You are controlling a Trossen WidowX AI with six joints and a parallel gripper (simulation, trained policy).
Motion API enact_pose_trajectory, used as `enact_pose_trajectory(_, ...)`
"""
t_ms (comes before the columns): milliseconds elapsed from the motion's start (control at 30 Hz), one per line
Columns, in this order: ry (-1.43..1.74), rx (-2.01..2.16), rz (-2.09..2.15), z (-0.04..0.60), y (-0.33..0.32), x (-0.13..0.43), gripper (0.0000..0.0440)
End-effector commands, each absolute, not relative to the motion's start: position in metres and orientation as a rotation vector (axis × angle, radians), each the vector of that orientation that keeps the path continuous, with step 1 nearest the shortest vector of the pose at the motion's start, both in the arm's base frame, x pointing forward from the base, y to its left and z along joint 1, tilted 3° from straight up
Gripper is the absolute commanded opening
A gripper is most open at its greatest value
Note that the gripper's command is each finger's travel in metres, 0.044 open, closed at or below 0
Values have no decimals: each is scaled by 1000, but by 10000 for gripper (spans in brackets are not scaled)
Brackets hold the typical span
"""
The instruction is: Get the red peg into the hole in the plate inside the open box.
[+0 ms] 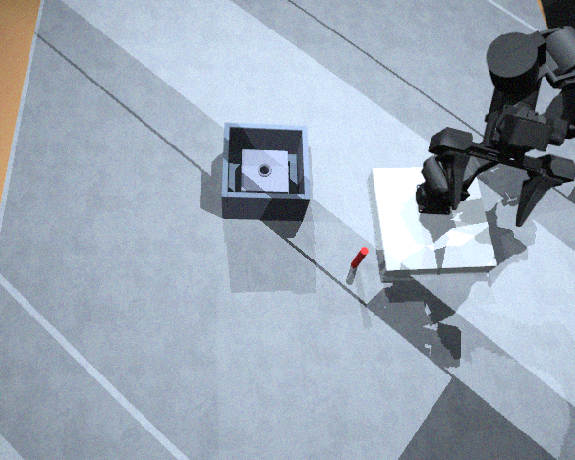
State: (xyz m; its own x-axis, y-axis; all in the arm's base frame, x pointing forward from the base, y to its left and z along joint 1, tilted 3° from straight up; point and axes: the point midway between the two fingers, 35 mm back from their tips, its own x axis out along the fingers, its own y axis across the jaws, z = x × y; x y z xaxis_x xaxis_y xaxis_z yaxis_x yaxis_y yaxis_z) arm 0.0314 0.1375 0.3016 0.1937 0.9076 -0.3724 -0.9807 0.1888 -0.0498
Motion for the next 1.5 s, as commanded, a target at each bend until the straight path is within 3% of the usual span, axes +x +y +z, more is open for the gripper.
enact_pose_trajectory(0,343,-242,1280,306,136,41,440)
enact_pose_trajectory(800,1002,113,821,233,132,86,440)
enact_pose_trajectory(1467,1373,401,247,165,127,114,440)
